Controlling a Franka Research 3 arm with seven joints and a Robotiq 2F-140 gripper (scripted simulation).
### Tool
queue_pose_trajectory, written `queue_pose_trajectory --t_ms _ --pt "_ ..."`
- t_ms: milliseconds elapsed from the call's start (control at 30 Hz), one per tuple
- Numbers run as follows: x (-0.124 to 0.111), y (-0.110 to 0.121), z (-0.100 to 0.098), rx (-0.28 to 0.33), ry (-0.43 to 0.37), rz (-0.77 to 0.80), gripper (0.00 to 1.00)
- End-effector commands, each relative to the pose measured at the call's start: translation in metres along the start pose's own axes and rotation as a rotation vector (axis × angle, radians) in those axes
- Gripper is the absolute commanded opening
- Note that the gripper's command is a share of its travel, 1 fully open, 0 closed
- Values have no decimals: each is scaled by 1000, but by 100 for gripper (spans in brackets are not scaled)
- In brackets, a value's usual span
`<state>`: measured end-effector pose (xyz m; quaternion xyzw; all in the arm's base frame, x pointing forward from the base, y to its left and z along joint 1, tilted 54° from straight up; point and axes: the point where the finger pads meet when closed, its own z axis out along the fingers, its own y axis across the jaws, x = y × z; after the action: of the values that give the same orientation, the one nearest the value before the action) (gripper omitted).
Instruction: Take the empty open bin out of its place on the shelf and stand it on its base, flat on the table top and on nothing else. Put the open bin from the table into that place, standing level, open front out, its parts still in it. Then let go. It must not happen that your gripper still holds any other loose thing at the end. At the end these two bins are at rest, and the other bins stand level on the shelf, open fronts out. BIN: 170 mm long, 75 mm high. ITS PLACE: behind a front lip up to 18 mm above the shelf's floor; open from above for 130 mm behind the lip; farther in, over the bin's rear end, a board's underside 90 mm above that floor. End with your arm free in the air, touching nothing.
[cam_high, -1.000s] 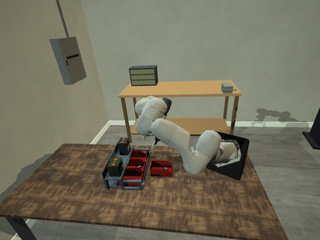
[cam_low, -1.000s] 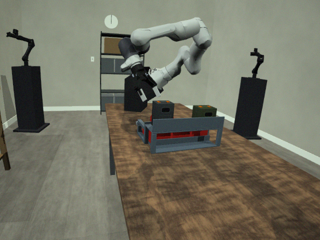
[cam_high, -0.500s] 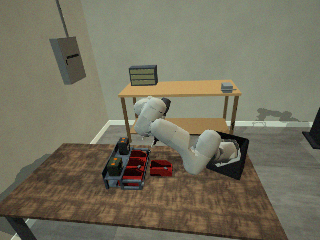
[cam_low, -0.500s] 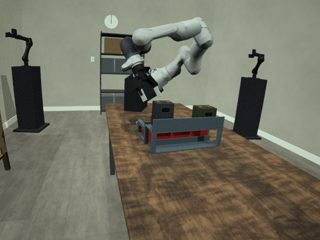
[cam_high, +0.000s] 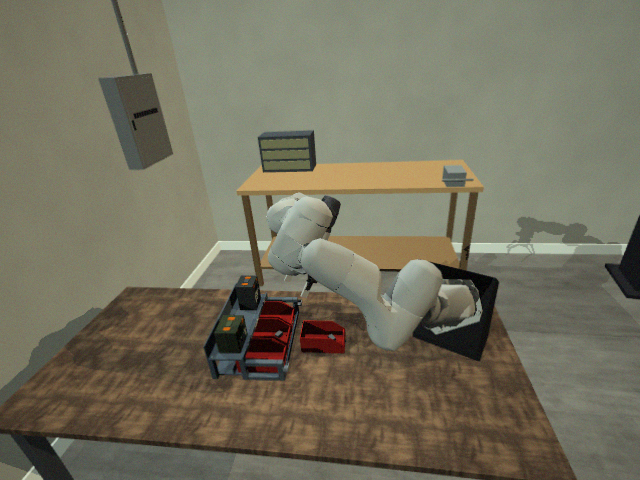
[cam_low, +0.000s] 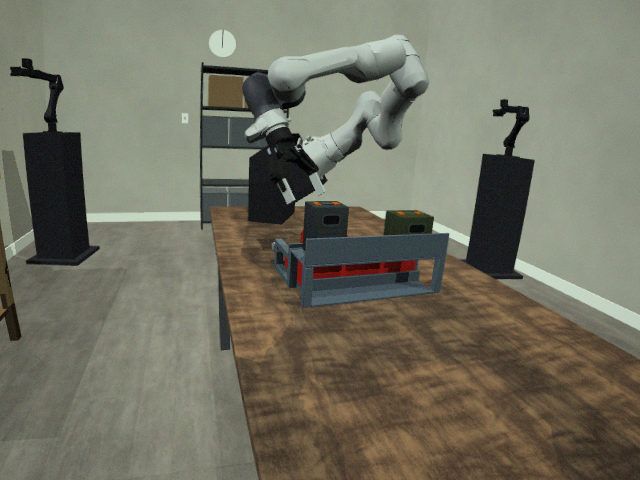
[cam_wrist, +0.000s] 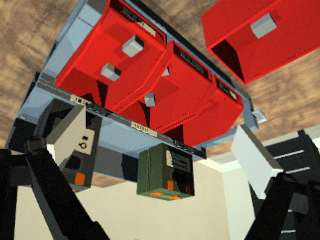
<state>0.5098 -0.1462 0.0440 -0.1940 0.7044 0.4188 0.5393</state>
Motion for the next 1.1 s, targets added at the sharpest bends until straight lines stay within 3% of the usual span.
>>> queue_pose_trajectory --t_ms 0,1067 --pt "-3 -2 1 10 11 30 100" --pt "-9 -1 6 28 38 81 100"
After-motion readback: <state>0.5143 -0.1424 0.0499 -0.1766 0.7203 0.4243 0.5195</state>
